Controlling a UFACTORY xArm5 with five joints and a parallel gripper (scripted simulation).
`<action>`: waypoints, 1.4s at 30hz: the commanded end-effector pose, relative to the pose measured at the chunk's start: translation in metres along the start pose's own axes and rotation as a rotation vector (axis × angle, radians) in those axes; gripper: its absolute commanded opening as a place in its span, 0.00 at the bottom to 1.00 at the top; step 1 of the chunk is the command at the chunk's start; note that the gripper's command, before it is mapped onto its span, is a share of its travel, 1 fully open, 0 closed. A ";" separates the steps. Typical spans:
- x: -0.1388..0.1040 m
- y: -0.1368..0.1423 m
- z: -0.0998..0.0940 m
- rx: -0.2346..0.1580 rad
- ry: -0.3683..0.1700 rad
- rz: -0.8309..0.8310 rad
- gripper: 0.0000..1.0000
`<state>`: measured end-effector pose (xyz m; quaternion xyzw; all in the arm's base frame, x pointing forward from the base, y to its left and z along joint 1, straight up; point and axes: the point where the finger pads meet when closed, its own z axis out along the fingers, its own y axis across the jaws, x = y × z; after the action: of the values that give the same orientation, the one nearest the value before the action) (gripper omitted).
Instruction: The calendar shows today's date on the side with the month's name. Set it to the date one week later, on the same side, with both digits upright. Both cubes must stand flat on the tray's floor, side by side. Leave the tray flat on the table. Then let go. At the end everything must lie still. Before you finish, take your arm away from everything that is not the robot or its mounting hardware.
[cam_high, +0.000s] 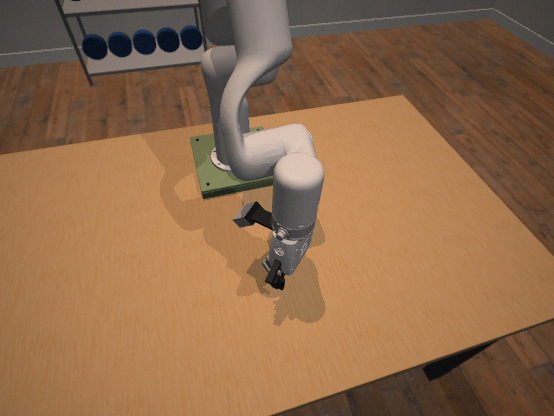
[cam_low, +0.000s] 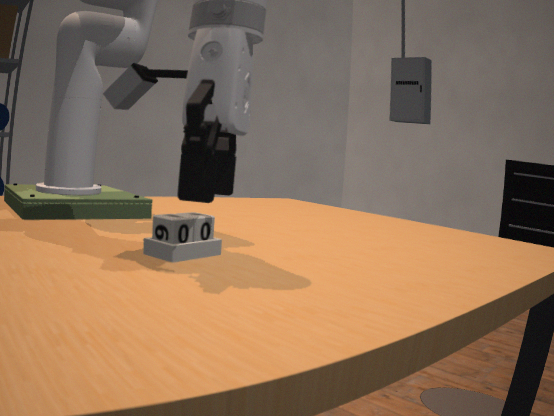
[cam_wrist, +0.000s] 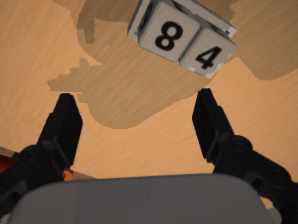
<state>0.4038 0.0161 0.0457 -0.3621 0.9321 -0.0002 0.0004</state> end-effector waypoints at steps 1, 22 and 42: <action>-0.003 0.002 -0.001 0.002 -0.003 0.093 1.00; -0.018 0.022 0.001 0.001 -0.004 0.512 1.00; -0.034 0.044 0.003 0.001 -0.004 0.774 1.00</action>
<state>0.3981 0.0664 0.0420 0.0028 1.0000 0.0001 0.0006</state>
